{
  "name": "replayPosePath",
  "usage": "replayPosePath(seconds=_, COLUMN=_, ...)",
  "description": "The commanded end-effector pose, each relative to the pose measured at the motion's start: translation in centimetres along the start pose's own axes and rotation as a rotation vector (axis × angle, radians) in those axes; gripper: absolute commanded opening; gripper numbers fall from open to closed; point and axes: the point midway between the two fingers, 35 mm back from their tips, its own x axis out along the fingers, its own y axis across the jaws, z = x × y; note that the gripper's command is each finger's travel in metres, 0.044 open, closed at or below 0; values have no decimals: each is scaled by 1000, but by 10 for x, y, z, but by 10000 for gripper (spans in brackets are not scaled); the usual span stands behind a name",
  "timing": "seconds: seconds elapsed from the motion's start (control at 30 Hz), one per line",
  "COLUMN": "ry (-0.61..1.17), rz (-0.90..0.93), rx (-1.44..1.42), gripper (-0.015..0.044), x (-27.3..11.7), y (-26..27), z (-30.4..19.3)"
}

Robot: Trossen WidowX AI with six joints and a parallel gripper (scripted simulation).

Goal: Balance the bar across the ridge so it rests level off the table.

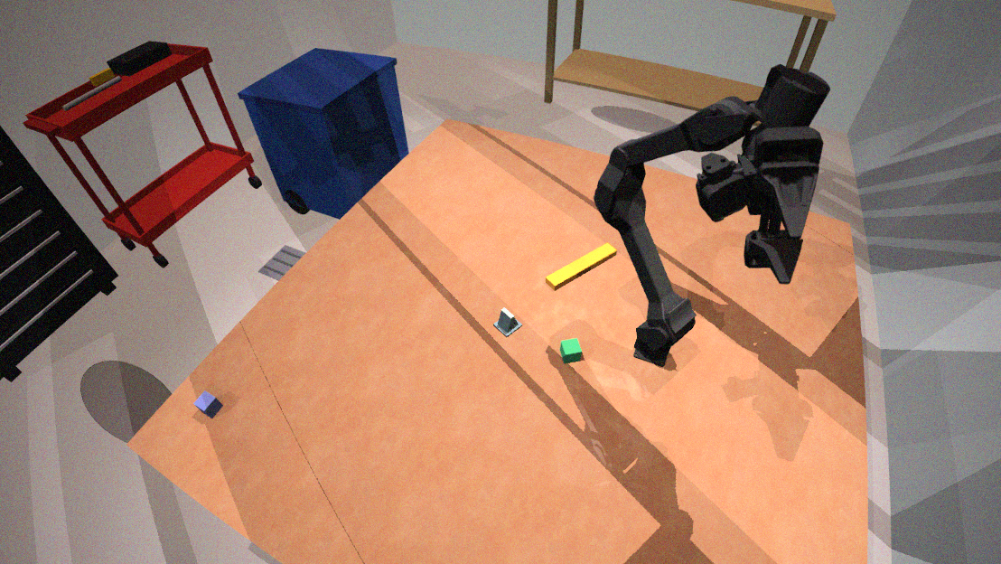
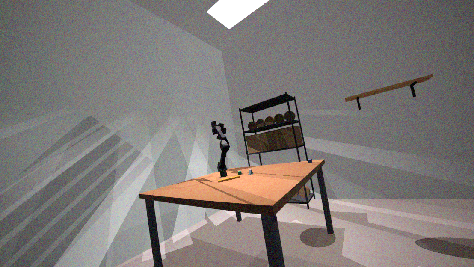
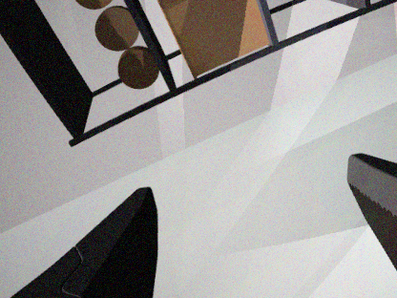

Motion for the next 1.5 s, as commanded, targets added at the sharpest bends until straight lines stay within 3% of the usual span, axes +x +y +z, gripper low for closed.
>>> replayPosePath(seconds=0.0, ry=-39, rz=-11, rx=-79, gripper=315, x=7, y=-5, z=3)
replayPosePath(seconds=1.0, ry=-307, rz=-132, rx=-458, gripper=315, x=44, y=-26, z=54)
replayPosePath(seconds=1.47, ry=-439, rz=-269, rx=-680, gripper=315, x=59, y=-37, z=92)
